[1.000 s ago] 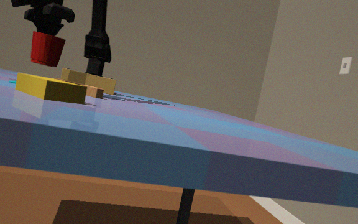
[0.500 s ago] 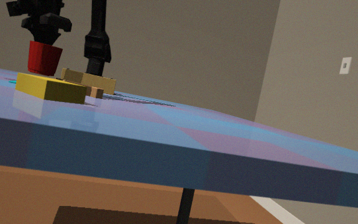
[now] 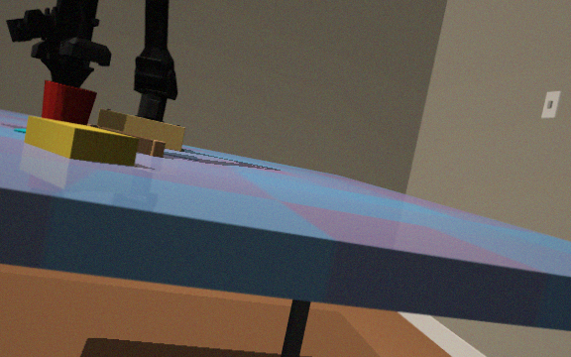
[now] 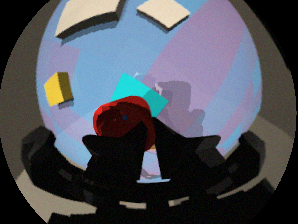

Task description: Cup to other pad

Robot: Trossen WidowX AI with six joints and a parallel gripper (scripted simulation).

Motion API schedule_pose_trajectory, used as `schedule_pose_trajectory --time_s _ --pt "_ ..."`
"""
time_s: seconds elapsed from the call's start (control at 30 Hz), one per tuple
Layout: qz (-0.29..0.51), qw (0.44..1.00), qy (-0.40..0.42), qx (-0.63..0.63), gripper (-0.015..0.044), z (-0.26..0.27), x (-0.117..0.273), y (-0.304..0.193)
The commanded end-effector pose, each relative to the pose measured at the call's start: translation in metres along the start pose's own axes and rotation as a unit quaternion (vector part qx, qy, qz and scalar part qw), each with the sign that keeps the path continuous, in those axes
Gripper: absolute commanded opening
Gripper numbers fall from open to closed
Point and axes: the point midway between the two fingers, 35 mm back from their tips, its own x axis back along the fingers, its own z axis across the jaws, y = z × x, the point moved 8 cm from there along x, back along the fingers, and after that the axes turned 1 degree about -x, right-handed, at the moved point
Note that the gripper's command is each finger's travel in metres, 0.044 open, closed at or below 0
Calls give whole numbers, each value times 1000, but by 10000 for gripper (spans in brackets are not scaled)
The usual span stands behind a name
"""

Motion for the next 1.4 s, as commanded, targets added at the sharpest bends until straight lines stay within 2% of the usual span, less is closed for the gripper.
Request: schedule_pose_trajectory --time_s 0.0,0.3,0.47,1.37 --pt "-1 1000 1 0 0 0 1 0" --pt "-1 1000 1 0 0 0 1 0" --pt "-1 1000 1 0 128 0 1 0" --pt "-1 1000 -2 1 128 2 31 1"
